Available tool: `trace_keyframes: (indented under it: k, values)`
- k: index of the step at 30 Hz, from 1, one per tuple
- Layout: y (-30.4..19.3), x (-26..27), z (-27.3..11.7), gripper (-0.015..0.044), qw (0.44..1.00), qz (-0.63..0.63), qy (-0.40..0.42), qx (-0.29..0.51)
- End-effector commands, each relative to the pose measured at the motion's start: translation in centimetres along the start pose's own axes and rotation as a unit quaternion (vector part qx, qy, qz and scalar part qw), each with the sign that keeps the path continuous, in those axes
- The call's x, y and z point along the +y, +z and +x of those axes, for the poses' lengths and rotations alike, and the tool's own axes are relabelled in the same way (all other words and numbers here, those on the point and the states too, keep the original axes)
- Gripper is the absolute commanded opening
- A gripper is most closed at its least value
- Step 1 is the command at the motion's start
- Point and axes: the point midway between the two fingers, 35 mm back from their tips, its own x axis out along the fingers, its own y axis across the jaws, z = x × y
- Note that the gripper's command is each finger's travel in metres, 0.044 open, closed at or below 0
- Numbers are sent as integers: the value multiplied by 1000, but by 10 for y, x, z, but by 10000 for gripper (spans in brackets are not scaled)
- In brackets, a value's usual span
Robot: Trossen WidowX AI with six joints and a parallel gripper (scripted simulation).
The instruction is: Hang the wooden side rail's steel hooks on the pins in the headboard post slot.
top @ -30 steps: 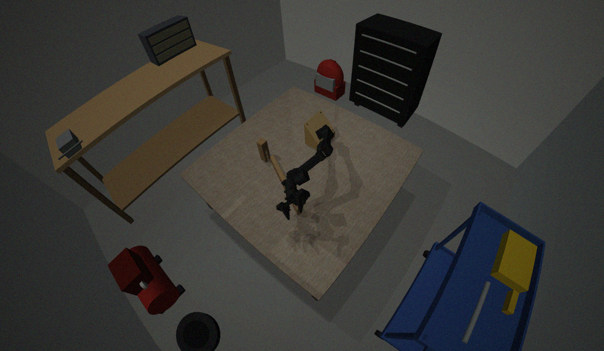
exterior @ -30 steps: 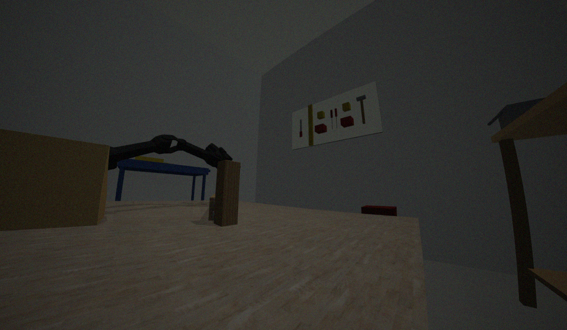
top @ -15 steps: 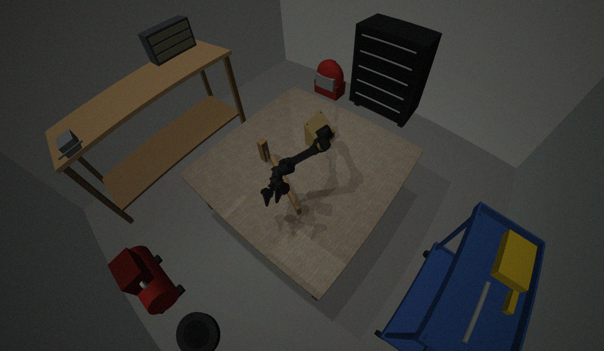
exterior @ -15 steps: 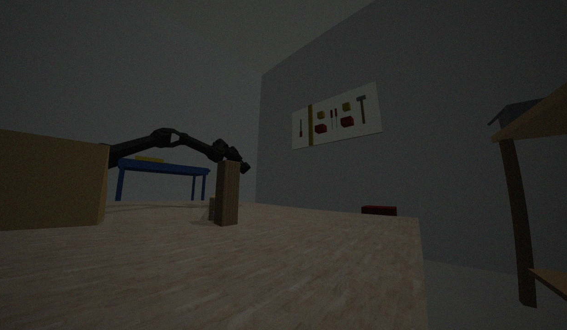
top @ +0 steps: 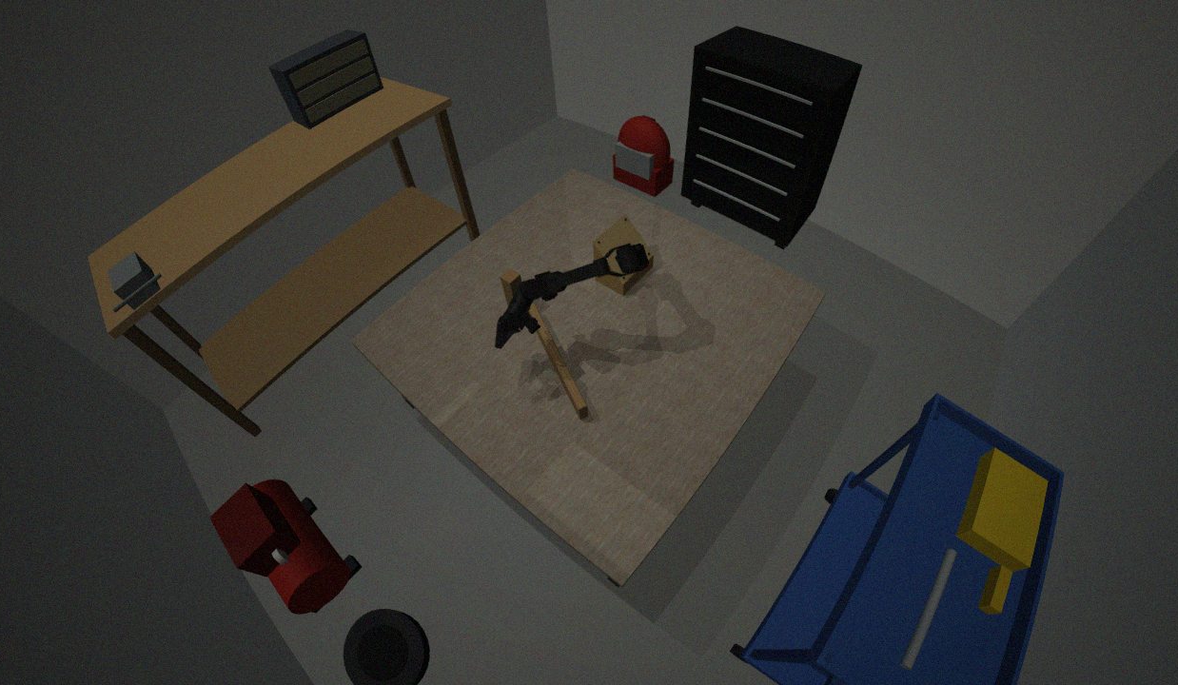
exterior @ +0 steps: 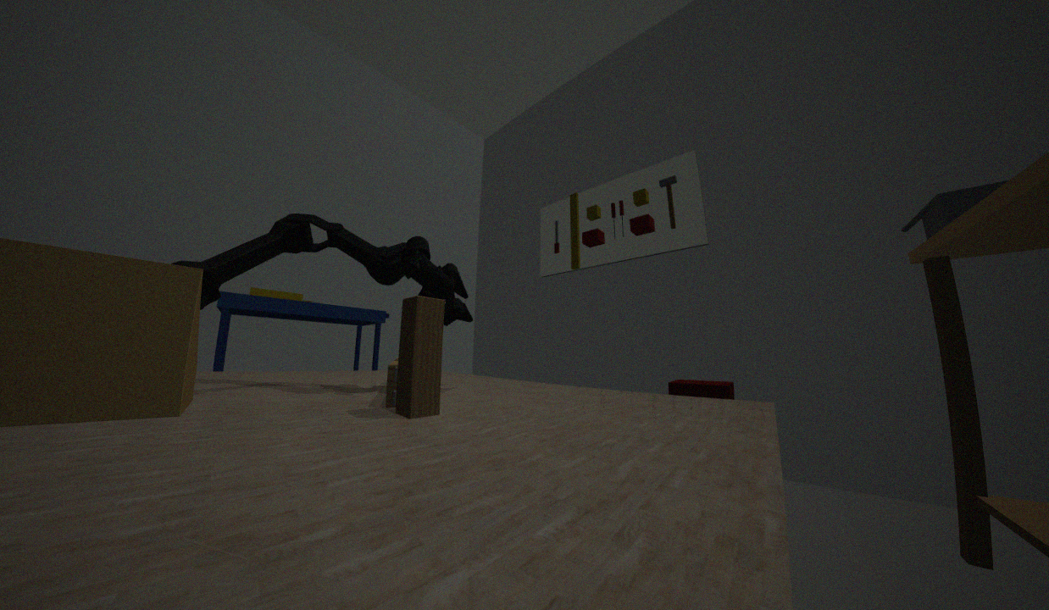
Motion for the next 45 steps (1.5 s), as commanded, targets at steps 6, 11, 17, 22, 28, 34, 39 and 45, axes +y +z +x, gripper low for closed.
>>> trace_keyframes:
  k: [6,11,17,22,28,34,39,45]
  values:
    - [-9,95,-83,440,987,123,99,20]
    - [1,140,-134,440,969,205,136,30]
    - [13,178,-195,440,945,291,145,47]
    - [25,200,-243,440,923,357,127,71]
    - [33,215,-285,440,897,420,91,104]
    - [33,215,-285,440,897,420,91,104]
    - [33,215,-285,440,897,420,91,104]
    - [33,215,-285,440,897,420,91,104]
